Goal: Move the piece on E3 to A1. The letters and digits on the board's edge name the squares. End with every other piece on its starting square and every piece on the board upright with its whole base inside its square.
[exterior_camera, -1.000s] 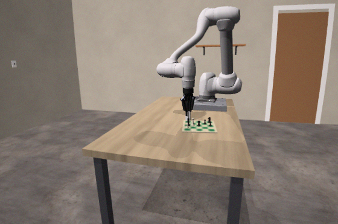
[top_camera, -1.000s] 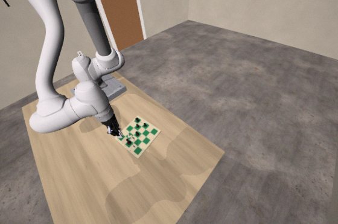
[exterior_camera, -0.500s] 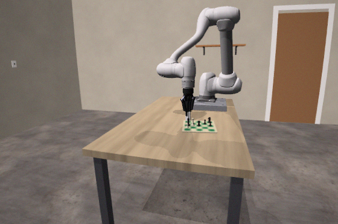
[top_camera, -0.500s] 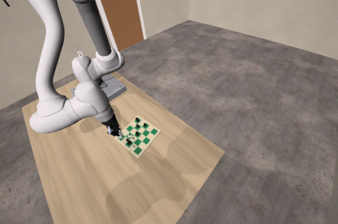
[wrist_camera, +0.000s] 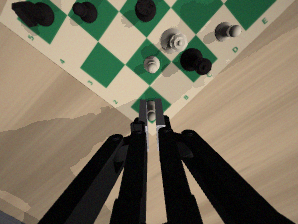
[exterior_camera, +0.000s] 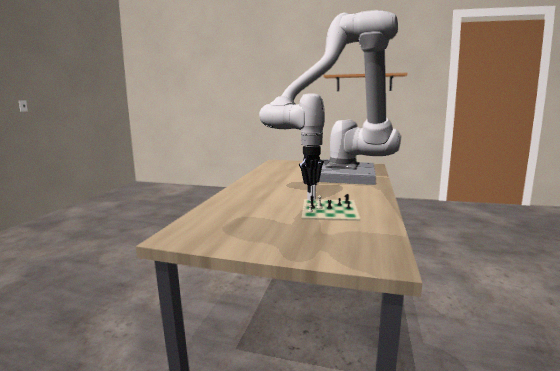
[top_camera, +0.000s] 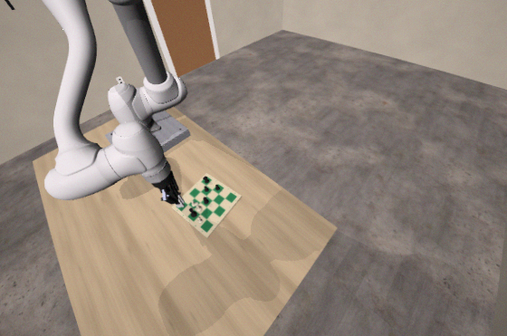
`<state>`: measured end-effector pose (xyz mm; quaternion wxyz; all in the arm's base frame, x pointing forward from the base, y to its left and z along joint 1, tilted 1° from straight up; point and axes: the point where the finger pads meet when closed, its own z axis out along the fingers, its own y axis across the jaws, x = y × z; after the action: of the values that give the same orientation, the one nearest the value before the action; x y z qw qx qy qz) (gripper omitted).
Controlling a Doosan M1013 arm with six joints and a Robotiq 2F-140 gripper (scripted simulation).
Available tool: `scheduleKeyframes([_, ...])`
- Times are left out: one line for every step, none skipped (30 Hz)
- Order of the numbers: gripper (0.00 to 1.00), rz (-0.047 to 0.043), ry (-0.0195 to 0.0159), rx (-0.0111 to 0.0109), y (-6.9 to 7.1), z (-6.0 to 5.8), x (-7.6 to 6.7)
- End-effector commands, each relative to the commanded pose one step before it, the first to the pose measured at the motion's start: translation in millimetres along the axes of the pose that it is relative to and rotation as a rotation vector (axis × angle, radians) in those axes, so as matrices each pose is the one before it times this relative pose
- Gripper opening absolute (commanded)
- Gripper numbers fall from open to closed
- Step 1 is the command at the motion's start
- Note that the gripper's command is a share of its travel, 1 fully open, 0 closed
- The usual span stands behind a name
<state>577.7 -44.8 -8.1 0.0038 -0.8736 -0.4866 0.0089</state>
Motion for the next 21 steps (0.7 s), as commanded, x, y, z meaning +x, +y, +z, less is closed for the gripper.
scheduleKeyframes([0.00,0.00002,0.00009,-0.00008,0.01,-0.10,0.00])
scheduleKeyframes([0.00,0.00000,0.00000,0.00000,0.00,0.00,0.00])
scheduleKeyframes([0.00,0.00000,0.00000,0.00000,0.00,0.00,0.00])
scheduleKeyframes([0.00,0.00000,0.00000,0.00000,0.00,0.00,0.00])
scheduleKeyframes([0.00,0.00000,0.00000,0.00000,0.00,0.00,0.00])
scheduleKeyframes([0.00,0.00000,0.00000,0.00000,0.00,0.00,0.00])
scheduleKeyframes([0.00,0.00000,0.00000,0.00000,0.00,0.00,0.00])
scheduleKeyframes([0.00,0.00000,0.00000,0.00000,0.00,0.00,0.00])
scheduleKeyframes([0.00,0.00000,0.00000,0.00000,0.00,0.02,0.00])
scheduleKeyframes([0.00,0.00000,0.00000,0.00000,0.00,0.04,0.00])
scheduleKeyframes([0.00,0.00000,0.00000,0.00000,0.00,0.07,0.00])
scheduleKeyframes([0.00,0.00000,0.00000,0.00000,0.00,0.11,0.00])
scheduleKeyframes([0.00,0.00000,0.00000,0.00000,0.00,0.15,0.00])
scheduleKeyframes([0.00,0.00000,0.00000,0.00000,0.00,0.18,0.00])
scheduleKeyframes([0.00,0.00000,0.00000,0.00000,0.00,0.22,0.00])
scheduleKeyframes([0.00,0.00000,0.00000,0.00000,0.00,0.25,0.00])
scheduleKeyframes([0.00,0.00000,0.00000,0.00000,0.00,0.27,0.00])
scheduleKeyframes([0.00,0.00000,0.00000,0.00000,0.00,0.28,0.00])
scheduleKeyframes([0.00,0.00000,0.00000,0.00000,0.00,0.29,0.00])
scheduleKeyframes([0.00,0.00000,0.00000,0.00000,0.00,0.29,0.00])
scheduleKeyframes([0.00,0.00000,0.00000,0.00000,0.00,0.00,0.00])
